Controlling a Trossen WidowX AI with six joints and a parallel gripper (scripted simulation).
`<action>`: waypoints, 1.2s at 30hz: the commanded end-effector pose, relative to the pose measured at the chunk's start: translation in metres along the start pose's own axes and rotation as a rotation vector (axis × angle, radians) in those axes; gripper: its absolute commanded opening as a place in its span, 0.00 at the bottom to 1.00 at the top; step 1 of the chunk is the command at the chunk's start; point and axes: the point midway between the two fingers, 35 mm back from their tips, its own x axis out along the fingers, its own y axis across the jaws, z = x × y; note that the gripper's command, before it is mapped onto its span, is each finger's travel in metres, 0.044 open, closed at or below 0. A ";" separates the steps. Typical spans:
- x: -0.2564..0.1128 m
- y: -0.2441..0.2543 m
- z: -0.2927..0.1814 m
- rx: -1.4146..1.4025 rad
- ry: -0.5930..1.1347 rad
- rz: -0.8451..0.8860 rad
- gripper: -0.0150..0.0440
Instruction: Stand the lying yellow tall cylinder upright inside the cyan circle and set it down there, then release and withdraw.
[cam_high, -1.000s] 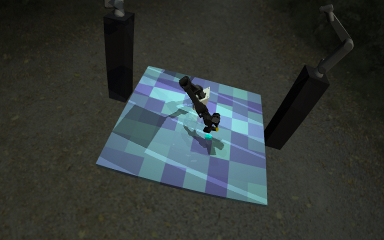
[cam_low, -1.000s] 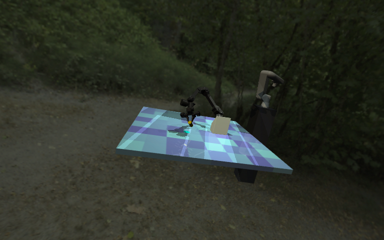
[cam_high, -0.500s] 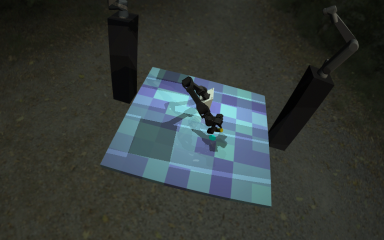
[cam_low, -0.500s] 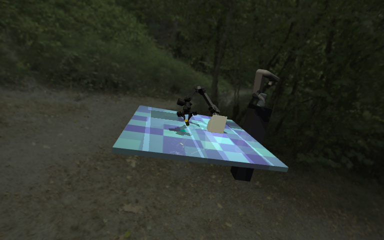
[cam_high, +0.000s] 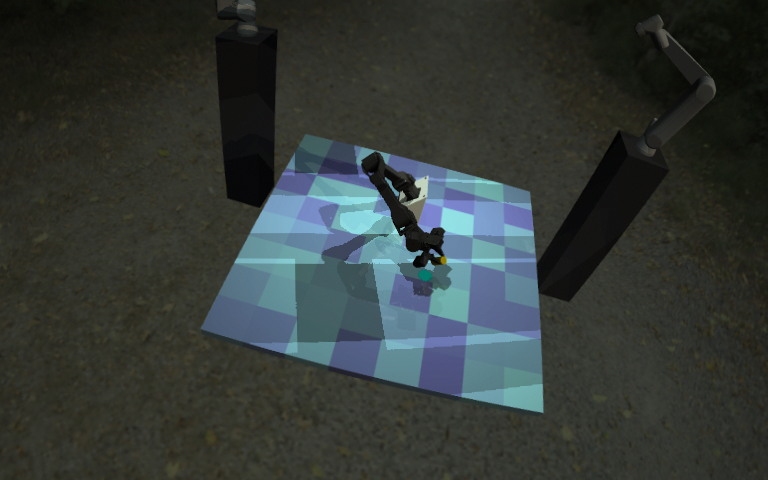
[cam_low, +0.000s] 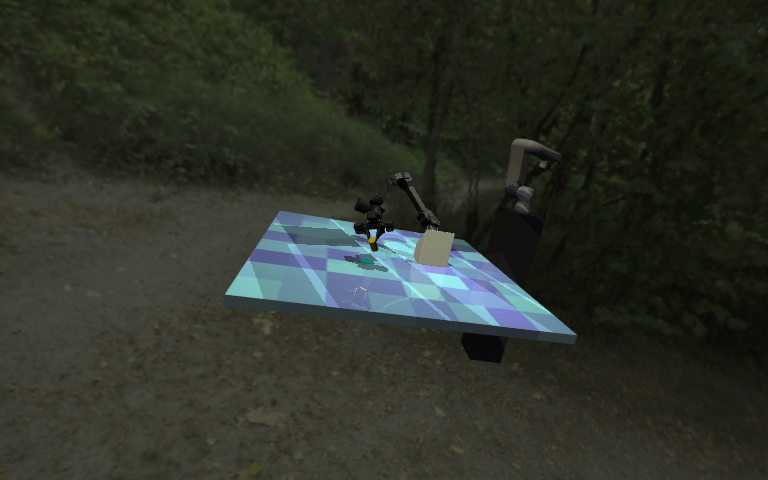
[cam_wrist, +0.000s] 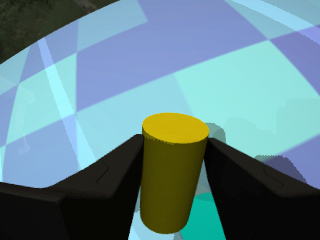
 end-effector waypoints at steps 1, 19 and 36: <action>-0.002 0.002 0.000 -0.011 -0.028 0.002 0.43; -0.008 0.001 0.000 -0.048 -0.160 -0.017 0.43; -0.017 0.000 -0.001 -0.093 -0.282 -0.047 0.43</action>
